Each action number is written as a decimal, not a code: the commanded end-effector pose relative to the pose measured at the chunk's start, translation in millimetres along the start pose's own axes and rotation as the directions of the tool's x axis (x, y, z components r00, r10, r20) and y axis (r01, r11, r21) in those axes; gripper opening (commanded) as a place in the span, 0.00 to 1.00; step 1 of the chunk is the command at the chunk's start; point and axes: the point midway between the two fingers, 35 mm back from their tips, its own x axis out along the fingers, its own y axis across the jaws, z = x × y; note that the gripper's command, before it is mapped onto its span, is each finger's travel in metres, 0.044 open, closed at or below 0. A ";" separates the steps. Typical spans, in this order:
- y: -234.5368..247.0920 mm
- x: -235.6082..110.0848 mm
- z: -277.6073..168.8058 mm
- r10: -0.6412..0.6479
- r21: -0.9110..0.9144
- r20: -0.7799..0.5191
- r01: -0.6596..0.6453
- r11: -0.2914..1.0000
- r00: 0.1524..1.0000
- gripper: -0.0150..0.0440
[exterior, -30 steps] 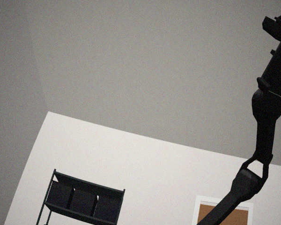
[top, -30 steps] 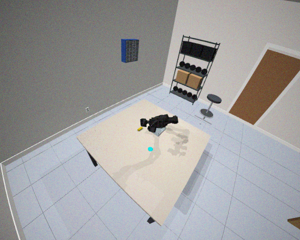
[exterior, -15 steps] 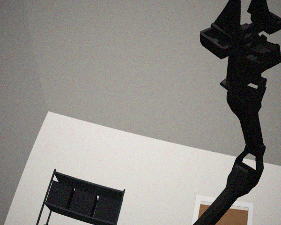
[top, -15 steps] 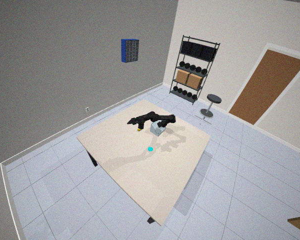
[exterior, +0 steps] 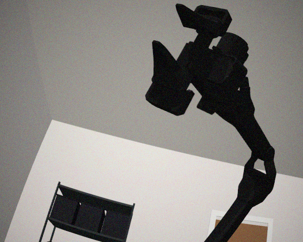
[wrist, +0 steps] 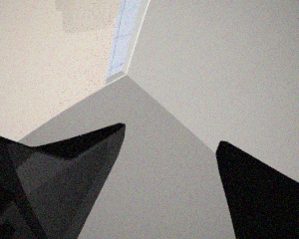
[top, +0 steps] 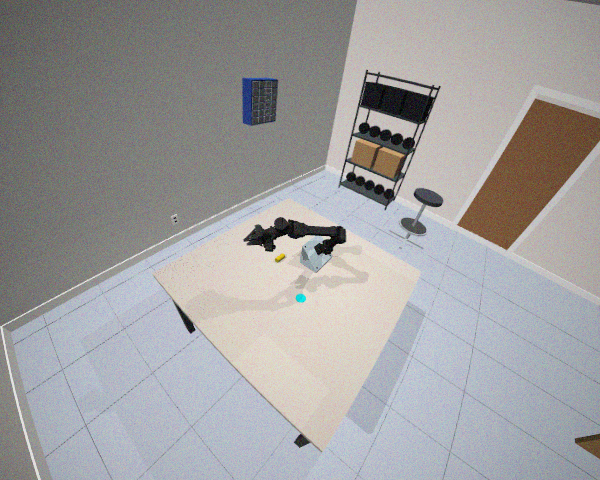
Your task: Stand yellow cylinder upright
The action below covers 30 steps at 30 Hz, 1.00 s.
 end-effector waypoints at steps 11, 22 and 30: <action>131.3 2.7 -46.8 0.408 0.366 0.005 -0.382 0.849 0.913 0.78; 223.0 -24.8 -61.9 0.662 0.621 0.095 -0.564 0.544 0.743 0.78; 278.2 -56.2 -60.8 0.785 0.752 0.205 -0.607 0.255 0.584 0.78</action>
